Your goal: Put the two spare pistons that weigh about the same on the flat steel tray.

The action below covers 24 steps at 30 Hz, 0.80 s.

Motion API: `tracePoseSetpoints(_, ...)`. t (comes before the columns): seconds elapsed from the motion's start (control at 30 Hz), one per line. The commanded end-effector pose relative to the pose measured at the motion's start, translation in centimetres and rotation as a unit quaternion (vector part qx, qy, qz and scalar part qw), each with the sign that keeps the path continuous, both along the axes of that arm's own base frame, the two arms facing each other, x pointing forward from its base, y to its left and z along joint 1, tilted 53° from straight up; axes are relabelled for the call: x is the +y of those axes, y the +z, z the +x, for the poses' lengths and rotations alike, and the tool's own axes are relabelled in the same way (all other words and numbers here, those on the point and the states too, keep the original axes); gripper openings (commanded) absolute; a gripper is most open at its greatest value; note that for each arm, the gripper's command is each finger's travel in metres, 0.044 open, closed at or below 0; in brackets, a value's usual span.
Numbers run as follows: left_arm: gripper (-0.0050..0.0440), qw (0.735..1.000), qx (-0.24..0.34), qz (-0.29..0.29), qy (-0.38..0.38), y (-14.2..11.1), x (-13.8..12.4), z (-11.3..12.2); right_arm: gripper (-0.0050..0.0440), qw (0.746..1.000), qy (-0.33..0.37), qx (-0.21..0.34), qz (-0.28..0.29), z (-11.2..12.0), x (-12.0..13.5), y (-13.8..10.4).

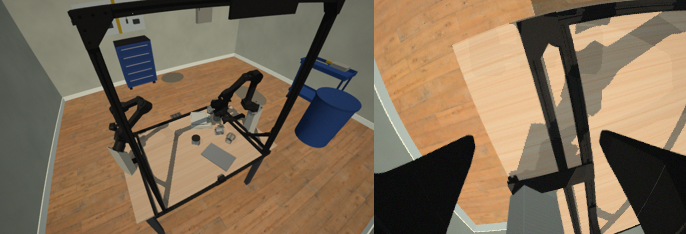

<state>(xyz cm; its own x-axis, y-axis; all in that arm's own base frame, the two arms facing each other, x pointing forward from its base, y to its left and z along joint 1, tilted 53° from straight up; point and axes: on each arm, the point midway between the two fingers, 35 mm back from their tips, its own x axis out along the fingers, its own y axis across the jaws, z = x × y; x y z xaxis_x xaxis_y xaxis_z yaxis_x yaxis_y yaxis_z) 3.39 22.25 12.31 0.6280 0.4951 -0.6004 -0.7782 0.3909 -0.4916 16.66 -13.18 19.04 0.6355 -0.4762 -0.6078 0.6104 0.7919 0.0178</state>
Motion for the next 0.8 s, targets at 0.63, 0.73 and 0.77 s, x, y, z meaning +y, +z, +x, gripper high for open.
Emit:
tracePoseSetpoints(0.63, 0.0440, 1.000, -0.001, 0.000, -0.001, 0.0, 0.0, 0.0, 0.0378, 0.982, -0.116, -0.086, 0.123, -6.1, -7.4, -1.2)
tracePoseSetpoints(0.73, 0.0440, 1.000, -0.001, 0.000, -0.001, 0.0, 0.0, 0.0, 0.0378, 0.980, -0.122, -0.094, 0.125, -7.3, -8.3, -1.2)
tracePoseSetpoints(0.77, 0.0440, 1.000, -0.001, 0.000, -0.001, 0.0, 0.0, 0.0, 0.0378, 0.980, -0.122, -0.095, 0.124, -7.6, -8.6, -1.2)
